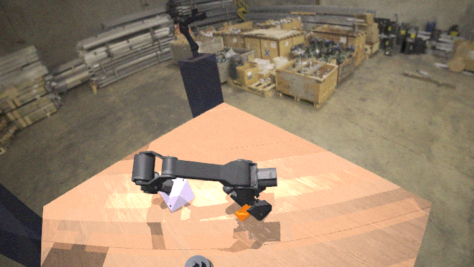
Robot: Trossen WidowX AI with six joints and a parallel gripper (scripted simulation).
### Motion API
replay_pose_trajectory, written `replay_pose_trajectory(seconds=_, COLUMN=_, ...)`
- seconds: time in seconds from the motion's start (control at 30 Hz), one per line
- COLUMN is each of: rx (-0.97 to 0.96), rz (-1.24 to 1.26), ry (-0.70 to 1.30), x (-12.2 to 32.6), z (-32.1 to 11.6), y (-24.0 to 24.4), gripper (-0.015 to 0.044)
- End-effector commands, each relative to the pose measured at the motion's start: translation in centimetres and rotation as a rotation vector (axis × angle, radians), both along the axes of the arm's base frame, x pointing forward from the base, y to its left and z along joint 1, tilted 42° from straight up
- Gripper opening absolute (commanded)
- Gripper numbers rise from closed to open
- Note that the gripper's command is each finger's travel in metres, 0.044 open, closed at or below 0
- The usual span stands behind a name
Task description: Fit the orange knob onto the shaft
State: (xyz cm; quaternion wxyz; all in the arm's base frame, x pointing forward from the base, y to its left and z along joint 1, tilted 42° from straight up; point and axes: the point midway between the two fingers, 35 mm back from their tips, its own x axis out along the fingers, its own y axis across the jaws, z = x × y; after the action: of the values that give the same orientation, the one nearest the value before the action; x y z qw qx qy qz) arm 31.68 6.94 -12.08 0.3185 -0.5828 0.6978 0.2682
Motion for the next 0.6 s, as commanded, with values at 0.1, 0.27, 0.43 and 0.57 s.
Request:
replay_pose_trajectory(seconds=0.1, rx=-0.003, rz=0.004, ry=0.003, x=-0.1, z=0.0, y=-0.1, gripper=0.0179)
replay_pose_trajectory(seconds=0.27, rx=0.015, rz=0.002, ry=-0.001, x=0.0, z=0.1, y=-0.1, gripper=0.0179)
replay_pose_trajectory(seconds=0.43, rx=0.104, rz=0.0, ry=-0.018, x=0.0, z=0.7, y=-0.1, gripper=0.0179)
replay_pose_trajectory(seconds=0.57, rx=0.169, rz=-0.001, ry=-0.029, x=0.0, z=1.1, y=-0.2, gripper=0.0179)
